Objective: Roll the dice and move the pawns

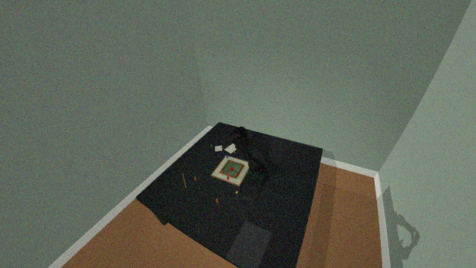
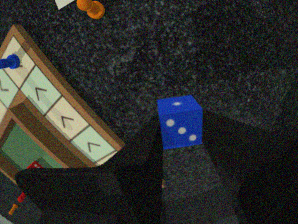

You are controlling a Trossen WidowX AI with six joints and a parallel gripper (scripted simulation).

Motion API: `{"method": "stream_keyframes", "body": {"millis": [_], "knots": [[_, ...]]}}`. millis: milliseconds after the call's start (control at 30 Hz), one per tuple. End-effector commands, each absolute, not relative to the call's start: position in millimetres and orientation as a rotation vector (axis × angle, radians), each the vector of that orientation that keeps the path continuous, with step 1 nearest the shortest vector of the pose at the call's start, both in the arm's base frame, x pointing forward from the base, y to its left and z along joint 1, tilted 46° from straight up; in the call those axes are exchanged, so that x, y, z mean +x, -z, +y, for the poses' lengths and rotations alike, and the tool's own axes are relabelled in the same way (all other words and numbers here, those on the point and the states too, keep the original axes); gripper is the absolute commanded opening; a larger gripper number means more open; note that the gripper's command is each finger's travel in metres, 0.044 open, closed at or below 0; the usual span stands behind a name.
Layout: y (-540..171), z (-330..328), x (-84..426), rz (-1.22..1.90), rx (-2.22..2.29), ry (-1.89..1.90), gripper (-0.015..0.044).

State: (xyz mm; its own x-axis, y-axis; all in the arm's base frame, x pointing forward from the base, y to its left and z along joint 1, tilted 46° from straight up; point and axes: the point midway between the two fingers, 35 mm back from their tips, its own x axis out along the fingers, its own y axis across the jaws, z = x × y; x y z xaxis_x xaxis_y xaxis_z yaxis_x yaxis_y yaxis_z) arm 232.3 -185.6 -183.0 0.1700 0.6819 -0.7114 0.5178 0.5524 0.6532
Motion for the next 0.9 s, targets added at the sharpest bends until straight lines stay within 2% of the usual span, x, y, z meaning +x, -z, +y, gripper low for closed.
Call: {"method": "stream_keyframes", "body": {"millis": [0, 300, 867], "knots": [[154, -213, 226, 1.478, 1.062, -0.161, 0.0000], [129, -230, 217, 1.482, 1.060, -0.171, 0.0000], [86, -177, 239, 1.555, 1.395, 0.161, 0.0000]]}}
